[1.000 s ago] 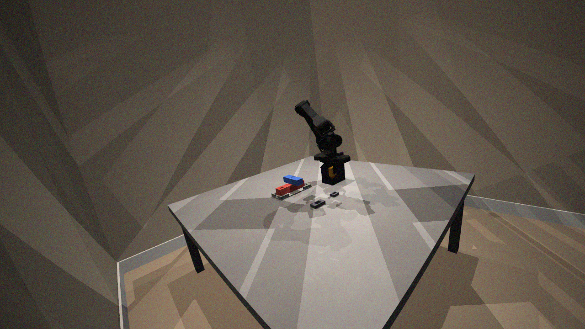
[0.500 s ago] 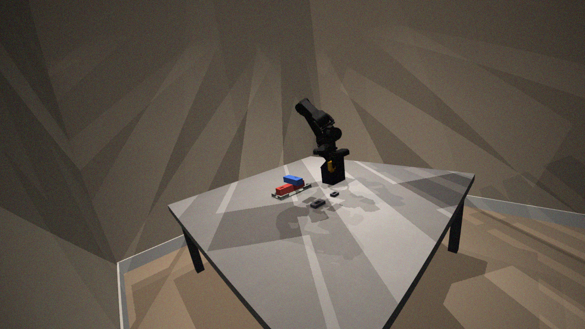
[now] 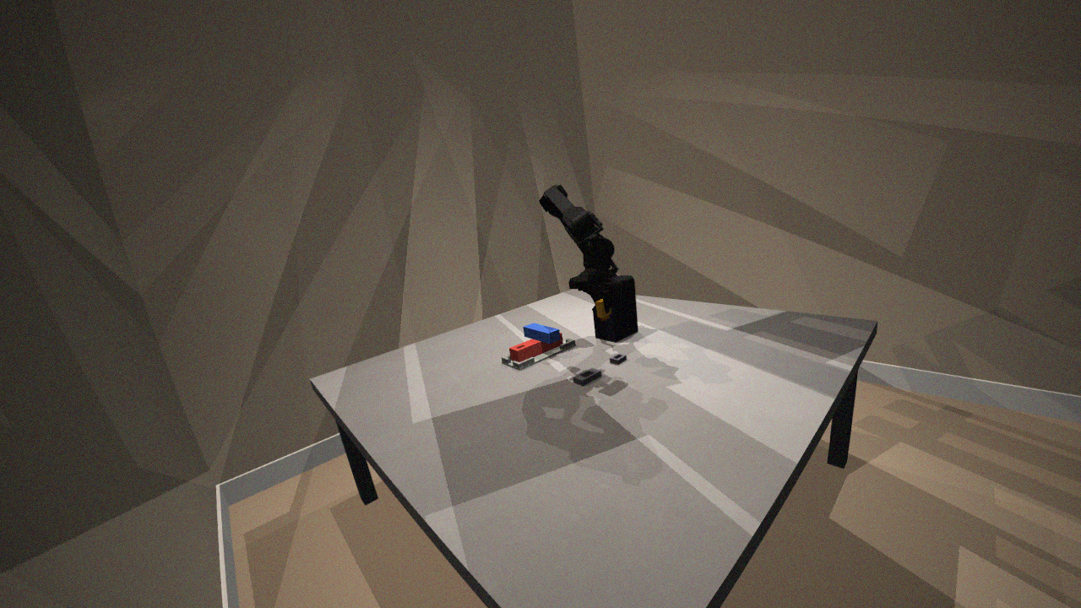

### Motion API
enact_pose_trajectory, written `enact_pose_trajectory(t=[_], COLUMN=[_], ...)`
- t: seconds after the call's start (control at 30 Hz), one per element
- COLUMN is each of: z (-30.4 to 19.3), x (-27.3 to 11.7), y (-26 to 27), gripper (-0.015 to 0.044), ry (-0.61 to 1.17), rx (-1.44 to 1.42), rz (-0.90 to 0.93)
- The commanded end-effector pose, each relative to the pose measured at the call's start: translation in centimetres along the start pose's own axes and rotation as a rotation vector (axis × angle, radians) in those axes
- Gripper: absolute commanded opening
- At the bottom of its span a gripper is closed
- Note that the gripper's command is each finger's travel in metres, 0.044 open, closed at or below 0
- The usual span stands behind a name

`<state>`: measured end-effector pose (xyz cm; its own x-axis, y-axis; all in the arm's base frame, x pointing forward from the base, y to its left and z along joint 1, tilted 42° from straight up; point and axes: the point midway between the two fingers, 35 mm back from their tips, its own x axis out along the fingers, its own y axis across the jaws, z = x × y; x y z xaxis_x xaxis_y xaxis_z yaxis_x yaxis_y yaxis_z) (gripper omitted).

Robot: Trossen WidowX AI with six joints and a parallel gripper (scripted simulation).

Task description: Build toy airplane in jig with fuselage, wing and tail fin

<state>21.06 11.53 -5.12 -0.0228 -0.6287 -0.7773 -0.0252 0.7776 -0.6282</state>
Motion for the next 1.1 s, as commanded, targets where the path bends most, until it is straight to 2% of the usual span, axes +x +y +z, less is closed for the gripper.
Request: enact_pose_trajectory(t=[0.0, 1.07], z=[1.0, 6.3], x=[-0.2, 0.2], y=[-0.5, -5.8], gripper=[0.0000, 0.0000], ry=[-0.011, -0.027], rx=[0.001, 0.020], rz=[0.014, 0.070])
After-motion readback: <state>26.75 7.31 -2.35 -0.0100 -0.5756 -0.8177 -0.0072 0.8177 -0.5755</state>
